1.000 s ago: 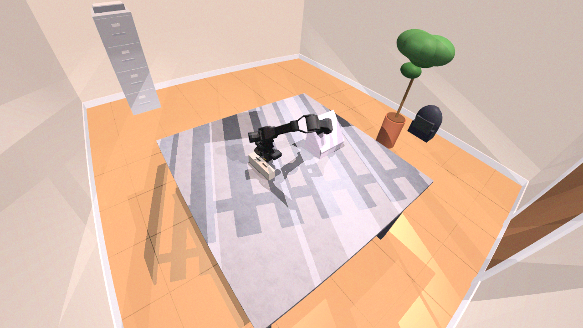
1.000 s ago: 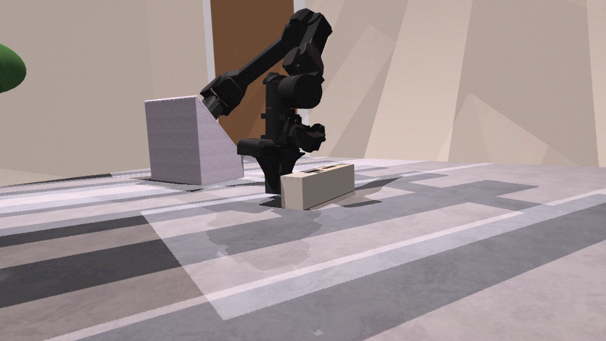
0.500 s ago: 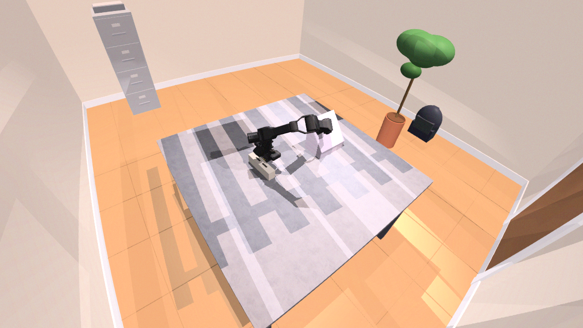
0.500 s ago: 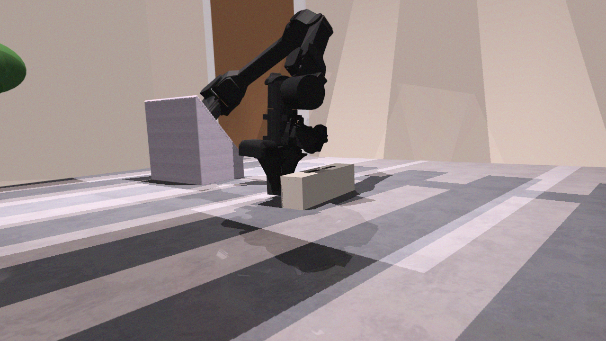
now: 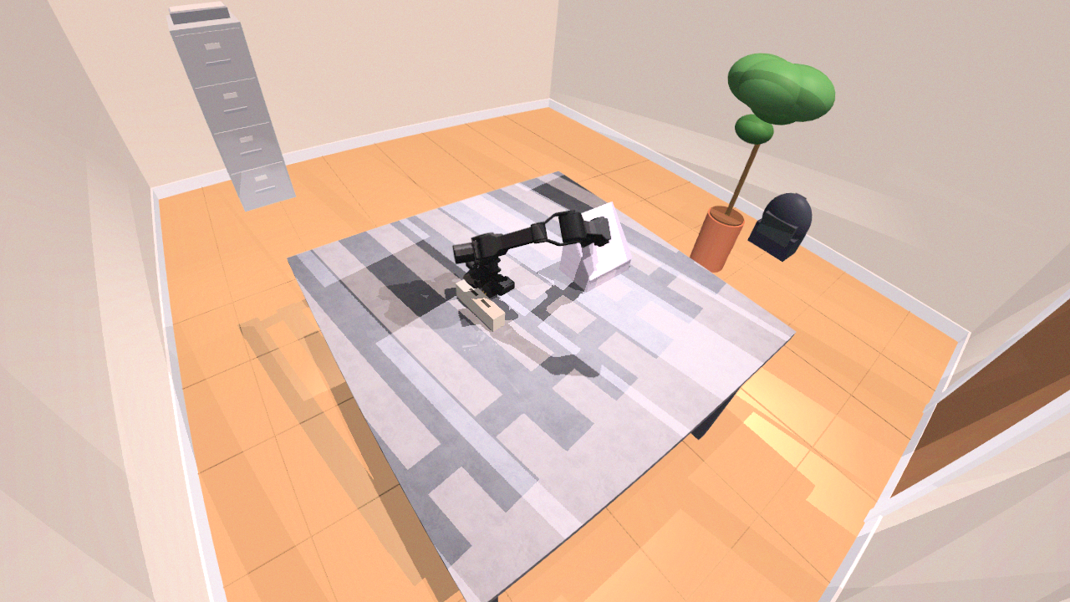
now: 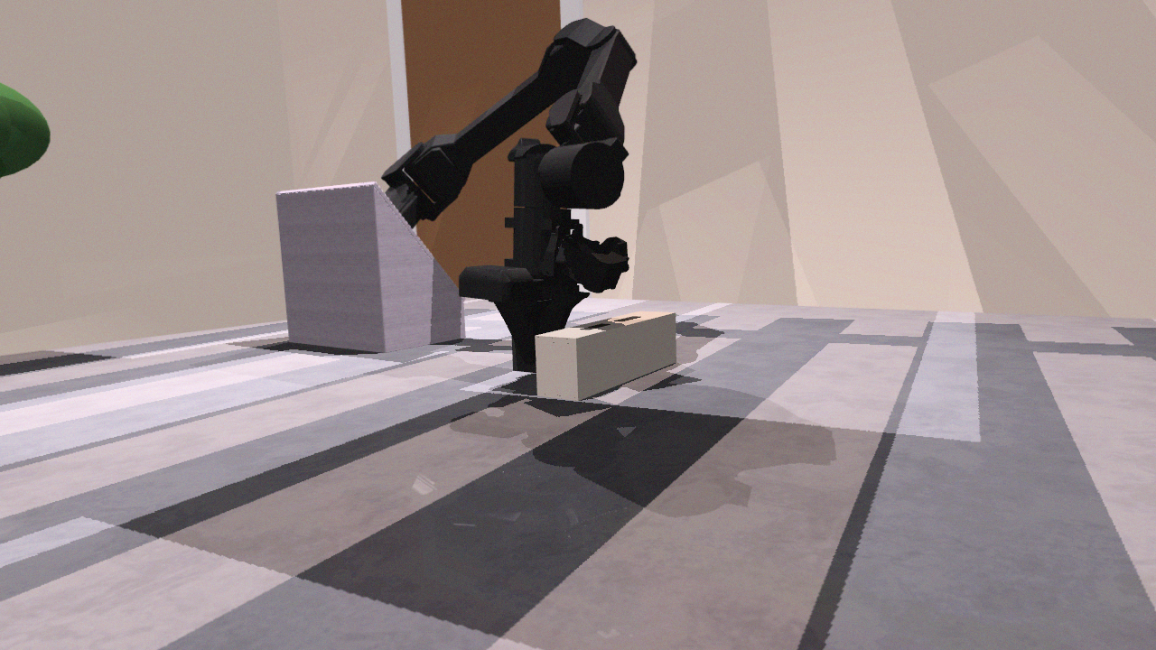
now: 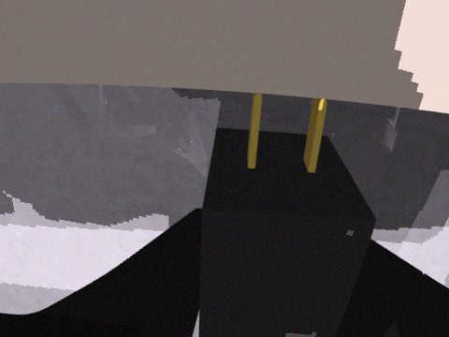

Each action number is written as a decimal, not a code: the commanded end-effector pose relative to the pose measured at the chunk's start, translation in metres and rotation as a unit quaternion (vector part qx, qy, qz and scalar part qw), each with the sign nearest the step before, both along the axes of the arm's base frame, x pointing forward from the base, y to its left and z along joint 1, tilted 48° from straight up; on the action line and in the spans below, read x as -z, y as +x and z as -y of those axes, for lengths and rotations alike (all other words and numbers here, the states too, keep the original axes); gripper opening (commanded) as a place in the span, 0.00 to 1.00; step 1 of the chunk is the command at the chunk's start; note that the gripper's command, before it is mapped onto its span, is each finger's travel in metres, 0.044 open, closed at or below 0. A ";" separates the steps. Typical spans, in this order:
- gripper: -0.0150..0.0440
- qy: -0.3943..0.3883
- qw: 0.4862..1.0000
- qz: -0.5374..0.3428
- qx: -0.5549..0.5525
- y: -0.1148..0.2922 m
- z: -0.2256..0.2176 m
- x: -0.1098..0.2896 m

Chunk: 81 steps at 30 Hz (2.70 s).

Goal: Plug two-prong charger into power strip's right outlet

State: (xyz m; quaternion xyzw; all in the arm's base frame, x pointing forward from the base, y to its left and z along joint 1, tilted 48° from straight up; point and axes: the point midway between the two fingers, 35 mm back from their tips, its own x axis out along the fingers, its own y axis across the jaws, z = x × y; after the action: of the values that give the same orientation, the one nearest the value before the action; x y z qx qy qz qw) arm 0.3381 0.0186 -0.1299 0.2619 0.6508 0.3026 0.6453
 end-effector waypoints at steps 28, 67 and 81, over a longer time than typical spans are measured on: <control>0.25 0.002 1.000 -0.003 0.003 0.007 -0.001 -0.001; 0.25 0.002 1.000 -0.002 0.003 0.021 0.000 -0.002; 0.25 0.002 1.000 -0.002 0.003 0.026 -0.001 -0.002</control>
State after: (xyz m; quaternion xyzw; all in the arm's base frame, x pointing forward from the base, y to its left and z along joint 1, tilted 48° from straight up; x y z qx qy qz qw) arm 0.3559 0.0190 -0.1277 0.2683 0.6575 0.3003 0.6368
